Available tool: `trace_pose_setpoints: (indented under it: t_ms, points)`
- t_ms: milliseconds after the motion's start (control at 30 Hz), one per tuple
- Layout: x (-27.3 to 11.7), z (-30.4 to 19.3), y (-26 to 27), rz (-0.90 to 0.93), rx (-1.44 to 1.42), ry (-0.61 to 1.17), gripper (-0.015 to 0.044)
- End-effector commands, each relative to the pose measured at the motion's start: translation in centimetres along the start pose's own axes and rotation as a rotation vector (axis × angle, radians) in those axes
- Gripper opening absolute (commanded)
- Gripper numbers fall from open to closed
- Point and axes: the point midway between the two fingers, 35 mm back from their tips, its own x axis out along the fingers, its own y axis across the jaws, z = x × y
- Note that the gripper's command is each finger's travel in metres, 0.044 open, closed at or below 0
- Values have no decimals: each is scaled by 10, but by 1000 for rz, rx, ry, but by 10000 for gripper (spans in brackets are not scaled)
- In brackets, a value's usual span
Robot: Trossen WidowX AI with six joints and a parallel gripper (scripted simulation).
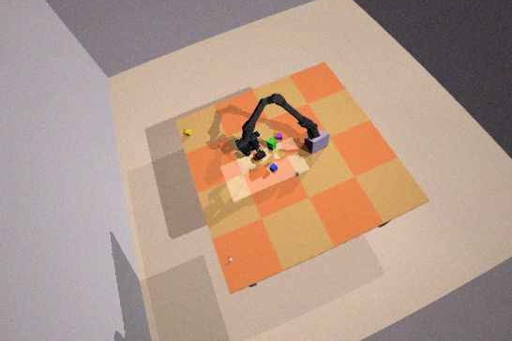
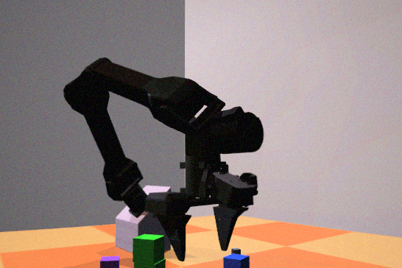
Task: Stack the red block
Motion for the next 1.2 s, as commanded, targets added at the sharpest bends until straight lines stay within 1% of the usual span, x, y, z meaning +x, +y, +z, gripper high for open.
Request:
trace_pose_setpoints:
  t_ms: [0, 200, 1167]
  points:
    - [13, -2, 2, -4, -7, 5, 440]
    - [17, -2, 2, -4, -7, 5, 440]
    - [62, -2, 2, -6, -7, 5, 440]
